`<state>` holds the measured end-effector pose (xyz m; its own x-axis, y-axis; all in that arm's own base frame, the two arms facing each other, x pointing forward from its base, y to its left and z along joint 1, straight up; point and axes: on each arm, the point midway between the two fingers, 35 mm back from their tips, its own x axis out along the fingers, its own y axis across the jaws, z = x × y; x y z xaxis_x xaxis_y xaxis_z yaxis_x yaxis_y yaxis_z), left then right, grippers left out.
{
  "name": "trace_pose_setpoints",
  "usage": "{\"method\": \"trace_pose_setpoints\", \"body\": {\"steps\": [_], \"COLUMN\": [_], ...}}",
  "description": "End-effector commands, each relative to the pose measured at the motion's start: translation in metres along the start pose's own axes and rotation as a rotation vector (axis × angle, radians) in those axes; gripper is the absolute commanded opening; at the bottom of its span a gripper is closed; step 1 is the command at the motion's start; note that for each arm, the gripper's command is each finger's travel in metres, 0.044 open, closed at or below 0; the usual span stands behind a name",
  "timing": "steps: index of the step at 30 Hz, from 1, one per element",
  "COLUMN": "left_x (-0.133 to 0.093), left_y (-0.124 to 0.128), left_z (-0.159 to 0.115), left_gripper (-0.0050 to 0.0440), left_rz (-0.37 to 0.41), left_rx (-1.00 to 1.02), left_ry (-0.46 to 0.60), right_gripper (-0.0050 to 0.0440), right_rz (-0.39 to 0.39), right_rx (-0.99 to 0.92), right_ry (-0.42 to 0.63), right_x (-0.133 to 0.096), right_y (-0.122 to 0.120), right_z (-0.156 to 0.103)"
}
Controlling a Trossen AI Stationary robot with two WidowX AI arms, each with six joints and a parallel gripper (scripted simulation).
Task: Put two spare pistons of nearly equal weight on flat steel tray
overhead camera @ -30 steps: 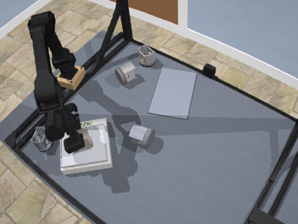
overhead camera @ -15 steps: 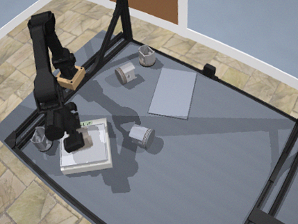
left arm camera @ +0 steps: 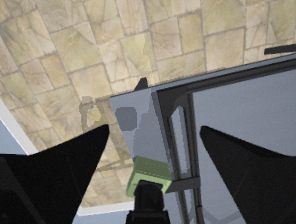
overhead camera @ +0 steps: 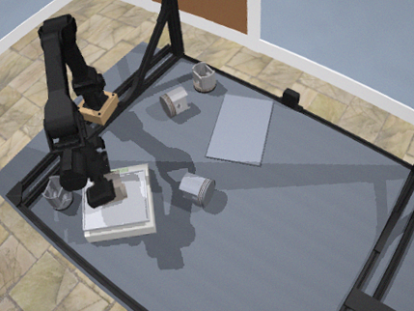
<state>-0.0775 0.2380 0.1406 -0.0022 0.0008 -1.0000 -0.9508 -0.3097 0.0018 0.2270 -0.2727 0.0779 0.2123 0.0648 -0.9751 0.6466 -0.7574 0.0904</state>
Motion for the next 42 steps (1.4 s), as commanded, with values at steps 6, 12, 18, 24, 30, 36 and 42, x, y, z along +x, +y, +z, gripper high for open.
{"method": "trace_pose_setpoints", "body": {"steps": [6, 12, 18, 24, 30, 36, 42], "left_x": [0.0, 0.0, 0.0, 0.0, 0.0, 0.0, 0.0], "left_y": [0.0, 0.0, 0.0, 0.0, 0.0, 0.0, 0.0], "left_z": [0.0, 0.0, 0.0, 0.0, 0.0, 0.0, 0.0], "left_gripper": [0.044, 0.044, 0.044, 0.044, 0.044, 0.044, 0.044], "left_rz": [-0.002, -0.002, -0.002, -0.002, -0.002, -0.002, -0.002], "left_rx": [0.001, 0.001, 0.001, 0.001, 0.001, 0.001, 0.001], "left_ry": [0.001, 0.001, 0.001, 0.001, 0.001, 0.001, 0.001], "right_gripper": [0.0158, 0.0158, 0.0158, 0.0158, 0.0158, 0.0158, 0.0158], "right_rz": [0.024, 0.024, 0.024, 0.024, 0.024, 0.029, 0.036], "right_rx": [-0.002, -0.002, -0.002, -0.002, -0.002, -0.004, -0.032], "right_ry": [-0.003, -0.003, -0.003, -0.003, -0.003, -0.004, -0.007], "right_x": [-0.02, -0.03, -0.037, -0.046, -0.055, -0.059, -0.063], "right_y": [0.005, 0.006, 0.007, 0.008, 0.009, 0.01, 0.007], "right_z": [-0.004, -0.006, -0.007, -0.009, -0.011, -0.012, -0.012]}}
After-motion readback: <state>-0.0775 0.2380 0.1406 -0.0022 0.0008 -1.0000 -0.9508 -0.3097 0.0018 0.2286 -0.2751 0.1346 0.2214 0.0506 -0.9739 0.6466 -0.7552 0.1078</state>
